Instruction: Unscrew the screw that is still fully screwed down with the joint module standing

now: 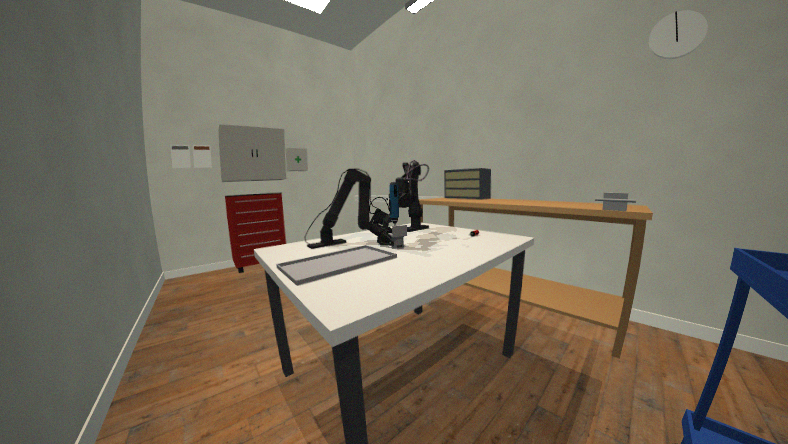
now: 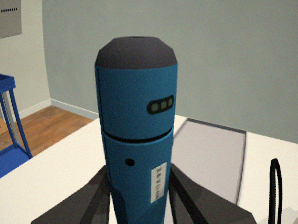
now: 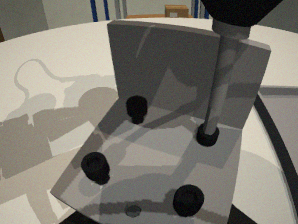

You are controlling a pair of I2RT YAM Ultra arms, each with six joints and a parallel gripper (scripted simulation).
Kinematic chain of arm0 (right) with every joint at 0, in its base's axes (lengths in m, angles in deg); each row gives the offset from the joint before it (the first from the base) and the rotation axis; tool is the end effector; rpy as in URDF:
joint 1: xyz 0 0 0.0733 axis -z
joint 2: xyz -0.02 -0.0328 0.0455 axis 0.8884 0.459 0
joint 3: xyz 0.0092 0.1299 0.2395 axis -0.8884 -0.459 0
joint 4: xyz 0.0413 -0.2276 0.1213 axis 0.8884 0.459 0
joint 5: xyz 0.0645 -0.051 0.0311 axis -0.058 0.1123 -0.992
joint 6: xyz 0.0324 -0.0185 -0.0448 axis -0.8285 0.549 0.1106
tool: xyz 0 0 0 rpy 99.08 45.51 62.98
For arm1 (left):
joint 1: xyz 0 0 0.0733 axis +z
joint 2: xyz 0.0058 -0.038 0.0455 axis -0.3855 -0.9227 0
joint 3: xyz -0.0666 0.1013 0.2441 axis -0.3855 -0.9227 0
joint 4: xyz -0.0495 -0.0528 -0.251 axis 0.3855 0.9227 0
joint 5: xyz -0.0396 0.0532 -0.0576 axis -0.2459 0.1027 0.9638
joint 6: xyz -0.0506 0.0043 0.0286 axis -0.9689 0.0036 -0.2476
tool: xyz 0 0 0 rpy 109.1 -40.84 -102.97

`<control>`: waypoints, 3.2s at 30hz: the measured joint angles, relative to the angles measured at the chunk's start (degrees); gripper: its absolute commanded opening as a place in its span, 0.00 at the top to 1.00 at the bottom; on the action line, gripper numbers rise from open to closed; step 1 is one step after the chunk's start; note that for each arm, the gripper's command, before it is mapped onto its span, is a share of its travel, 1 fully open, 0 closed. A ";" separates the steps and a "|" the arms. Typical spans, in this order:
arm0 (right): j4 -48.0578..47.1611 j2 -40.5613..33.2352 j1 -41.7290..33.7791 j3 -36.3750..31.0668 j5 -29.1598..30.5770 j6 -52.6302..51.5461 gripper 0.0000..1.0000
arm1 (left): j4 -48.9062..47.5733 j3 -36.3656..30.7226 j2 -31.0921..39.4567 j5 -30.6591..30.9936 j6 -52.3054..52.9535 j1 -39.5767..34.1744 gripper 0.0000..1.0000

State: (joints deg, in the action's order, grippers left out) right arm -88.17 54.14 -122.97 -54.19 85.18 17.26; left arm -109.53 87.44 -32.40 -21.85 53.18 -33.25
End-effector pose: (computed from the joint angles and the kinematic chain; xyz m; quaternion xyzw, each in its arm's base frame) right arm 0.1669 0.2244 0.0578 -0.0068 0.7925 0.0053 0.6099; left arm 0.2079 -0.3054 0.2141 0.3296 0.6254 -0.3321 0.6244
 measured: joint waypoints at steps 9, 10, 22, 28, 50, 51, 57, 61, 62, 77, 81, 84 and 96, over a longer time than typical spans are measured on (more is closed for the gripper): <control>0.00 0.00 0.00 0.00 0.00 0.00 0.41 | -0.09 0.00 0.00 0.00 0.00 0.00 0.58; 0.00 0.00 0.00 0.00 0.00 0.00 0.41 | -0.09 0.00 0.00 0.00 0.00 0.00 0.58; 0.00 0.00 0.00 0.00 0.00 0.00 0.41 | -0.52 -0.15 -0.11 0.00 0.00 0.00 0.58; 0.00 0.00 0.00 0.00 0.00 0.00 0.41 | -0.52 -0.15 -0.11 0.00 0.00 0.00 0.58; 0.00 0.00 0.00 0.00 0.00 0.00 0.41 | -0.79 -0.15 -0.26 0.00 0.00 0.00 0.58; 0.00 0.00 0.00 0.00 0.00 0.00 0.41 | -0.94 -0.20 -0.28 0.00 0.00 0.00 0.58; 0.00 0.00 0.00 0.00 0.00 0.00 0.41 | -1.22 -0.31 -0.35 0.00 0.00 0.00 0.58; 0.00 0.00 0.00 0.00 0.00 0.00 0.41 | -1.22 -0.31 -0.35 0.00 0.00 0.00 0.58; 0.00 0.00 0.00 0.00 0.00 0.00 0.41 | -1.22 -0.31 -0.35 0.00 0.00 0.00 0.58; 0.00 0.00 0.00 0.00 0.00 0.00 0.41 | -1.49 -0.31 -0.50 0.00 0.00 0.00 0.58; 0.00 0.00 0.00 0.00 0.00 0.00 0.41 | -1.49 -0.31 -0.50 0.00 0.00 0.00 0.58; 0.00 0.00 0.00 0.00 0.00 0.00 0.41 | -1.49 -0.31 -0.50 0.00 0.00 0.00 0.58; 0.00 0.00 0.00 0.00 0.00 0.00 0.41 | -1.92 -0.44 -0.59 0.00 0.00 0.00 0.58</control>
State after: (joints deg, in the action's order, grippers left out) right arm -88.17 54.14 -122.97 -54.19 85.18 17.26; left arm -111.46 87.00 -32.99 -21.85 53.18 -33.25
